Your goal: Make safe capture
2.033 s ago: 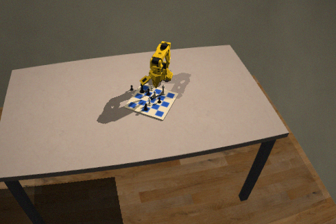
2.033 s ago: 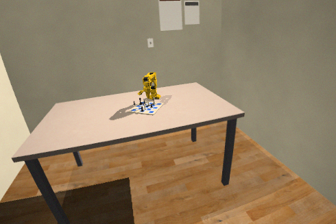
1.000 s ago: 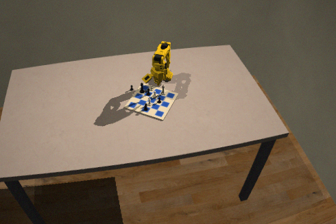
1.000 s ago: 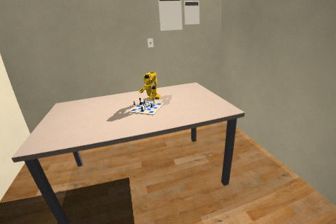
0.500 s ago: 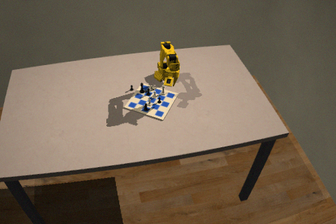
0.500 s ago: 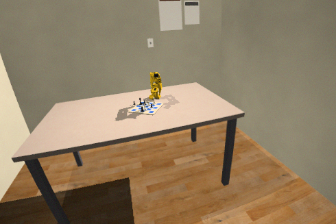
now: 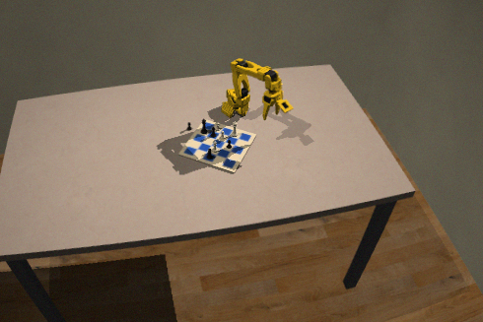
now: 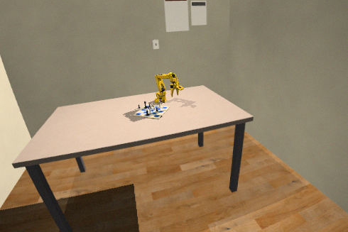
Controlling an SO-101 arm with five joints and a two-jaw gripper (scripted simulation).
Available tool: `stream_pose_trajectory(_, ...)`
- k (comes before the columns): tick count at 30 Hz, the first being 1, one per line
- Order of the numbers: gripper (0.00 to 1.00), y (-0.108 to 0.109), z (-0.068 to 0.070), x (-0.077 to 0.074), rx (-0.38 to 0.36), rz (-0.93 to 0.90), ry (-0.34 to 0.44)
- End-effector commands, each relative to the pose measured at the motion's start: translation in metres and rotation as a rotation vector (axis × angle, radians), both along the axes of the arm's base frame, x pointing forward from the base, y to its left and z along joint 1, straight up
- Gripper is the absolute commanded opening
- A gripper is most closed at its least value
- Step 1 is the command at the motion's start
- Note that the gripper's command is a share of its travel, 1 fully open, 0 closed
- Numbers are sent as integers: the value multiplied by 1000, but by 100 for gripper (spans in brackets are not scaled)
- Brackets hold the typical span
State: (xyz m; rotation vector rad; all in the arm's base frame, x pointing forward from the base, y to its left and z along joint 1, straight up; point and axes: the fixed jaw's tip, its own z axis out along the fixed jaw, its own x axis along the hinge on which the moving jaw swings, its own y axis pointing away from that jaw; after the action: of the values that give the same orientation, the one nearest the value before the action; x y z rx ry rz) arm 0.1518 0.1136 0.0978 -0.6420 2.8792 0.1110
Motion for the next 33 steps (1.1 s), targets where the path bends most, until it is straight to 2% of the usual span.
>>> stream_pose_trajectory(1, 37, 19, 5, -5, 13, 217, -62)
stream_pose_trajectory(9, 40, 37, 6, -20, 16, 401, -91)
stream_pose_trajectory(33, 40, 38, 6, -20, 17, 411, -92)
